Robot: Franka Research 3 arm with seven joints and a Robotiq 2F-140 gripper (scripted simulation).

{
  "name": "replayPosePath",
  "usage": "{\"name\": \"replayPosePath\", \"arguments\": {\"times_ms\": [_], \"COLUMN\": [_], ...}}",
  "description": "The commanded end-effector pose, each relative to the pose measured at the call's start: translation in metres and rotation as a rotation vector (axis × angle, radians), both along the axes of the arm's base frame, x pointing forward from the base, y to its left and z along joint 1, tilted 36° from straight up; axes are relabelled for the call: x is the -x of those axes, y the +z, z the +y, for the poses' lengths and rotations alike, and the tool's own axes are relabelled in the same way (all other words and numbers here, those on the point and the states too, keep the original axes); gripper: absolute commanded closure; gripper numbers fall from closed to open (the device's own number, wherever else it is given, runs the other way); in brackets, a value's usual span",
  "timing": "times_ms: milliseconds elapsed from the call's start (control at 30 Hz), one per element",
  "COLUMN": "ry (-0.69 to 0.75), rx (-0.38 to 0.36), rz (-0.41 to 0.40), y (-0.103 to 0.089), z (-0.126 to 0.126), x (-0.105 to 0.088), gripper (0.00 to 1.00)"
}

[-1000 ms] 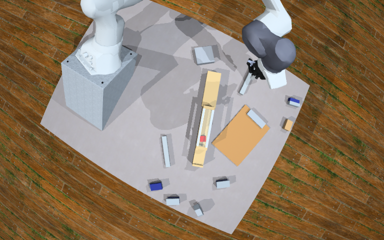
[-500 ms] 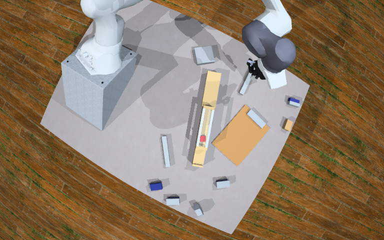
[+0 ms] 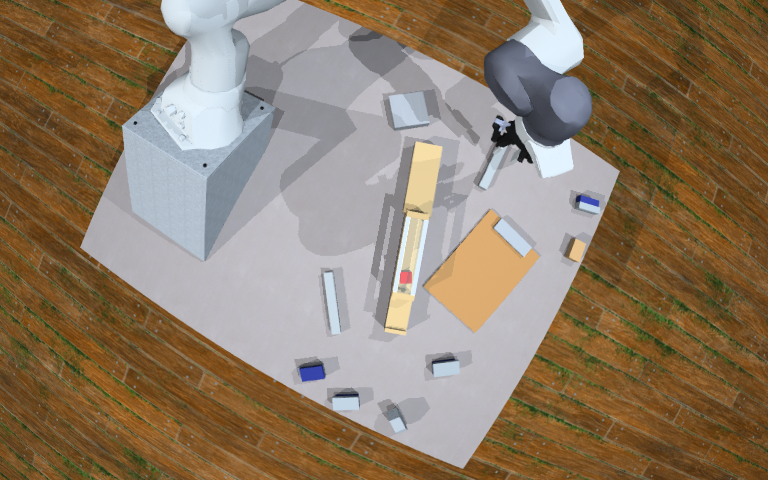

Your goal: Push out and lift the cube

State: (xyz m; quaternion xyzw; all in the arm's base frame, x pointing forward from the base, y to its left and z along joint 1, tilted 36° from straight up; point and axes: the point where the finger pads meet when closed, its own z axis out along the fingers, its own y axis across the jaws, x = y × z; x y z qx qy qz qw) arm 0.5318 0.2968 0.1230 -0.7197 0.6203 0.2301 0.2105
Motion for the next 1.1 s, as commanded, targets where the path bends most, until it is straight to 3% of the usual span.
{"name": "replayPosePath", "arguments": {"times_ms": [0, 1067], "ry": [0.002, 0.003], "rx": [-0.001, -0.002], "rz": [-0.003, -0.003], "y": [-0.0008, -0.0065], "z": [-0.0005, 0.0036], "x": [0.0001, 0.0005], "gripper": [0.77, 0.77]}}
